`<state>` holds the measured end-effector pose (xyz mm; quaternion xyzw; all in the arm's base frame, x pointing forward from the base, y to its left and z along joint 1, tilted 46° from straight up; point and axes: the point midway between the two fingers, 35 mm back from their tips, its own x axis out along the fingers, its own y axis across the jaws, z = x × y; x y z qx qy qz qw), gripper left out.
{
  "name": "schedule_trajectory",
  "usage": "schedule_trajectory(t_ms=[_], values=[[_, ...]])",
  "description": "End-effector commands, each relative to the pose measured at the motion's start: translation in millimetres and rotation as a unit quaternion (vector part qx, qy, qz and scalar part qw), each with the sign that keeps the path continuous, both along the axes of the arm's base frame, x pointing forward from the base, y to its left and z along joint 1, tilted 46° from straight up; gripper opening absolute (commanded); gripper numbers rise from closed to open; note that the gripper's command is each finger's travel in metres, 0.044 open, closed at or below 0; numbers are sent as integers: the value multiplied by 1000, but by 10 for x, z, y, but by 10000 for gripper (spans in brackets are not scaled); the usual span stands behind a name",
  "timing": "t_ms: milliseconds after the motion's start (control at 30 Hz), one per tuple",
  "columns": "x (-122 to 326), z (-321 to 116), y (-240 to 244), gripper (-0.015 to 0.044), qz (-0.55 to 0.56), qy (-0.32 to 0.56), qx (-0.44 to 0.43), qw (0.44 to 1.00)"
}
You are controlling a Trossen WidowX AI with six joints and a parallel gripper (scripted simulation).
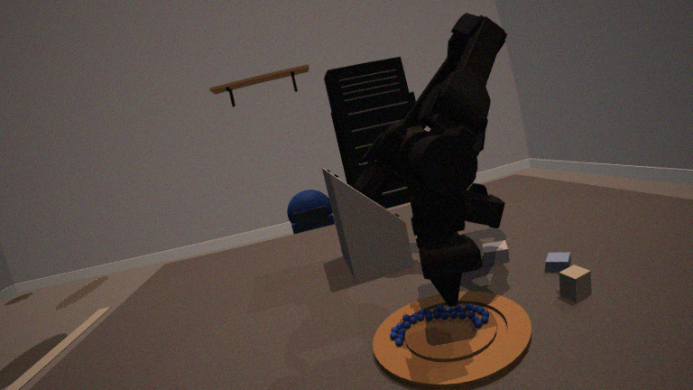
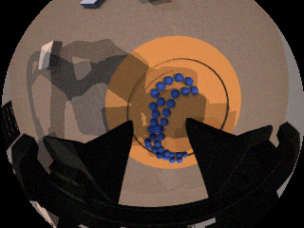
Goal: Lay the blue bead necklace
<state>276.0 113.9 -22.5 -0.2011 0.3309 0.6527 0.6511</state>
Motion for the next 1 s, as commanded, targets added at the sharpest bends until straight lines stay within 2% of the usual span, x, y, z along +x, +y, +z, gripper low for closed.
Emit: schedule_trajectory(t_ms=[0,533,833,967], values=[[-10,-36,37,250,0,2,0,1000],[-50,-194,203,250,0,5,1,1000],[-39,-177,186,14,2,3,0,1000],[-39,-177,186,0,2,3,0,1000]])
